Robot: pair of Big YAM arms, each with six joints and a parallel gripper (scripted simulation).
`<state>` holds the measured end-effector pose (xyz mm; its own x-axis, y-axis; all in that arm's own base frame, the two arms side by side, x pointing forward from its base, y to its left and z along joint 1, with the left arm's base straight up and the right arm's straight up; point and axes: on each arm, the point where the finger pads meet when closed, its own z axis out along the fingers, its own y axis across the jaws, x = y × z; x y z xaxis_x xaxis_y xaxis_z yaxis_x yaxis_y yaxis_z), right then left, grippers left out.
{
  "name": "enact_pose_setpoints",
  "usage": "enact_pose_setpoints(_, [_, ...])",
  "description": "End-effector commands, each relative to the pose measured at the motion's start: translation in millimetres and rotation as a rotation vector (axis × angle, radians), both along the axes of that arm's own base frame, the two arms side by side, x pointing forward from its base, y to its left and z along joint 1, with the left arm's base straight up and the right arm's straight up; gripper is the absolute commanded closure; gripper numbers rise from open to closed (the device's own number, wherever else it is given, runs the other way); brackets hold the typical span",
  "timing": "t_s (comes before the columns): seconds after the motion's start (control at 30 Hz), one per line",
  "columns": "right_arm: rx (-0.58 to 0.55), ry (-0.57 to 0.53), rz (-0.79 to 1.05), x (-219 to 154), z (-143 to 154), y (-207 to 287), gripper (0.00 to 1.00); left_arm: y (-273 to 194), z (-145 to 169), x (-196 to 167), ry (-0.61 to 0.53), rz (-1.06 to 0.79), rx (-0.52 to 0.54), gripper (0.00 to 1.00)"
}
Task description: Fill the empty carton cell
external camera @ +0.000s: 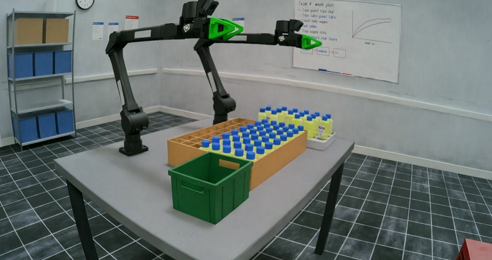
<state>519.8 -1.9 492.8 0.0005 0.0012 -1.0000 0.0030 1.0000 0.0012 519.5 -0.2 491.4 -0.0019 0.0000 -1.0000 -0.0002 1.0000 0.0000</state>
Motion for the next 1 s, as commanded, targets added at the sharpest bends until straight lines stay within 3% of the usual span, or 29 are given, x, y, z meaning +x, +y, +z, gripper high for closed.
enact_pose_setpoints(0.0, [-0.007,-0.028,0.02,-5,9,10,0.58,-3,48,3,-0.084,-0.001,0.01,0.58])
enact_pose_setpoints(0.23, [-0.008,-0.081,0.022,-10,41,11,0.58,-3,48,3,-0.084,-0.001,0.01,0.58])
enact_pose_setpoints(0.97, [-0.012,-0.097,0.021,-4,52,11,0.58,-3,48,3,-0.084,-0.001,0.01,0.58])
